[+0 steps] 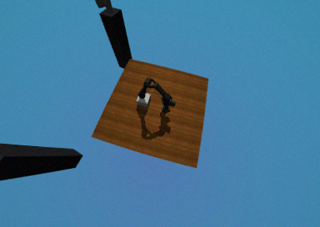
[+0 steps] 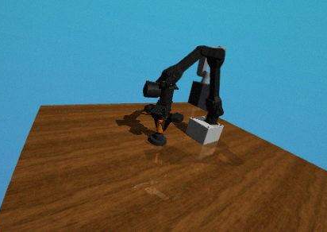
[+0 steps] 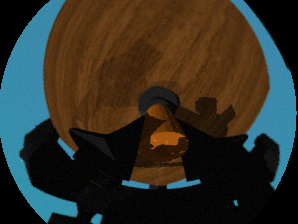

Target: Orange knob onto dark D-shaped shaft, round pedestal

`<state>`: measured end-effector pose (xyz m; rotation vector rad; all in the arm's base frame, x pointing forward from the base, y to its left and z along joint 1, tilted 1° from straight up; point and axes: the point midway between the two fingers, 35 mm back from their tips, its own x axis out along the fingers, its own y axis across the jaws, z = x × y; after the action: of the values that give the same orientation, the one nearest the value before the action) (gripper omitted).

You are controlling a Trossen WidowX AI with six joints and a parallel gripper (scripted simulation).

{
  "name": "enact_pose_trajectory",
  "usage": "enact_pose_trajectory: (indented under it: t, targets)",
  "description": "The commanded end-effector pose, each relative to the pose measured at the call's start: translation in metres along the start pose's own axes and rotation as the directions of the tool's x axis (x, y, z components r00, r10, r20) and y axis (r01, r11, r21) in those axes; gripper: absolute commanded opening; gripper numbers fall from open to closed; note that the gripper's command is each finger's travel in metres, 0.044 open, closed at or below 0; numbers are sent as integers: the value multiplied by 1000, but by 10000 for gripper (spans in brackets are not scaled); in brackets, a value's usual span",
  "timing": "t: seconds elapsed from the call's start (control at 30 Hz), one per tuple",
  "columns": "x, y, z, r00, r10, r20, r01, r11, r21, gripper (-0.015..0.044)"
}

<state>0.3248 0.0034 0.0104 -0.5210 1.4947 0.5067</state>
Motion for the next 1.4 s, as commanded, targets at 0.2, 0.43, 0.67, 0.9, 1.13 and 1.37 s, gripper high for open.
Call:
enact_pose_trajectory:
  t: [0.2,0.43,0.67,0.9,1.13,1.37]
  targets:
    - [-4,-2,2,1000,-5,2,3,793,609,0]
    - [0,-3,4,1000,-5,2,3,793,609,0]
    - [1,-3,4,1000,-5,2,3,793,609,0]
    - [2,-2,3,1000,-5,2,3,793,609,0]
    - [-2,-1,1,1000,-5,2,3,793,609,0]
    - [-3,0,-1,1000,-5,1,3,712,703,0]
